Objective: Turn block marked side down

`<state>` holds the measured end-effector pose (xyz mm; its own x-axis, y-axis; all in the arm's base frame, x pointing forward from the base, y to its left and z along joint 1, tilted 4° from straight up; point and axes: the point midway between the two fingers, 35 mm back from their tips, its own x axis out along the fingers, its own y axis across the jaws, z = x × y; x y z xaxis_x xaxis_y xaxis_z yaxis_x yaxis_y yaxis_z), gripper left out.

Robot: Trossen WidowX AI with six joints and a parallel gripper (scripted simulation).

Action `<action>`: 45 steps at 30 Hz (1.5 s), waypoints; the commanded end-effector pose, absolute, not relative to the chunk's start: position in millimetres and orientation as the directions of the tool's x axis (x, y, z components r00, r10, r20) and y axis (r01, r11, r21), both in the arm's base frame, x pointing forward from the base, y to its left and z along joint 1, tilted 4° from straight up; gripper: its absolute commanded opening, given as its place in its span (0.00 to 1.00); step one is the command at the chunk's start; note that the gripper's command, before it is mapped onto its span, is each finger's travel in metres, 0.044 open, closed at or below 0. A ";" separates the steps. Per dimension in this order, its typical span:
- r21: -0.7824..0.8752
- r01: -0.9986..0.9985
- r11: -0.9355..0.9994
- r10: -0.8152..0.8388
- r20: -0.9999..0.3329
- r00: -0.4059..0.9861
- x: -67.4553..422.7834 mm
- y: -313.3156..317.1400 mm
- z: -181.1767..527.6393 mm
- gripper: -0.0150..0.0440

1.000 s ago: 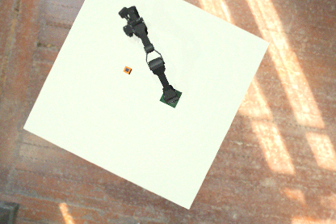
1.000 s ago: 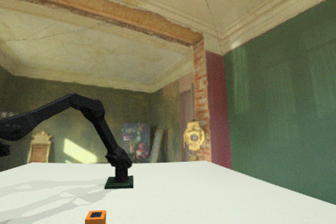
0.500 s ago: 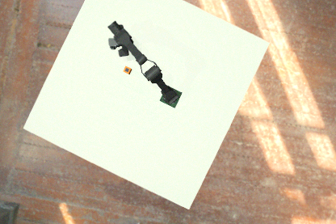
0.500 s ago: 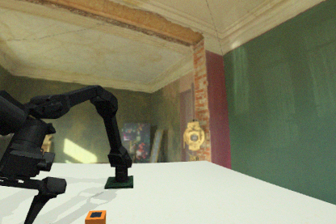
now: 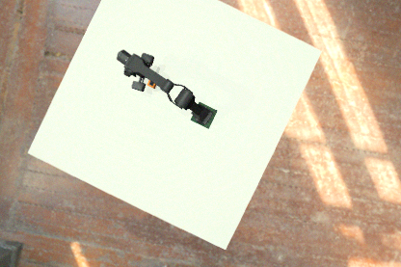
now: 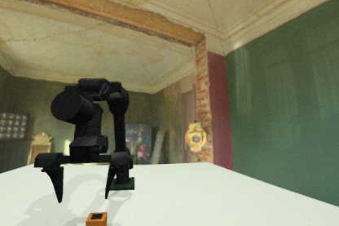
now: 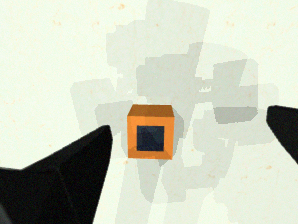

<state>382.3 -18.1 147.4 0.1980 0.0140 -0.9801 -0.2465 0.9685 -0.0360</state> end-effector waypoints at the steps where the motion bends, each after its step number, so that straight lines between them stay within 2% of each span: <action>1: -0.034 -0.103 0.994 -0.024 -0.995 0.102 346.9 2.5 158.3 1.00; 9: -0.034 -0.103 0.994 -0.024 -0.995 0.102 347.2 2.5 158.3 1.00; 14: -0.034 -0.103 0.994 -0.024 -0.995 0.102 350.7 1.7 125.4 1.00; 45: -0.034 -0.103 0.994 -0.024 -0.995 0.102 355.8 0.6 78.4 1.00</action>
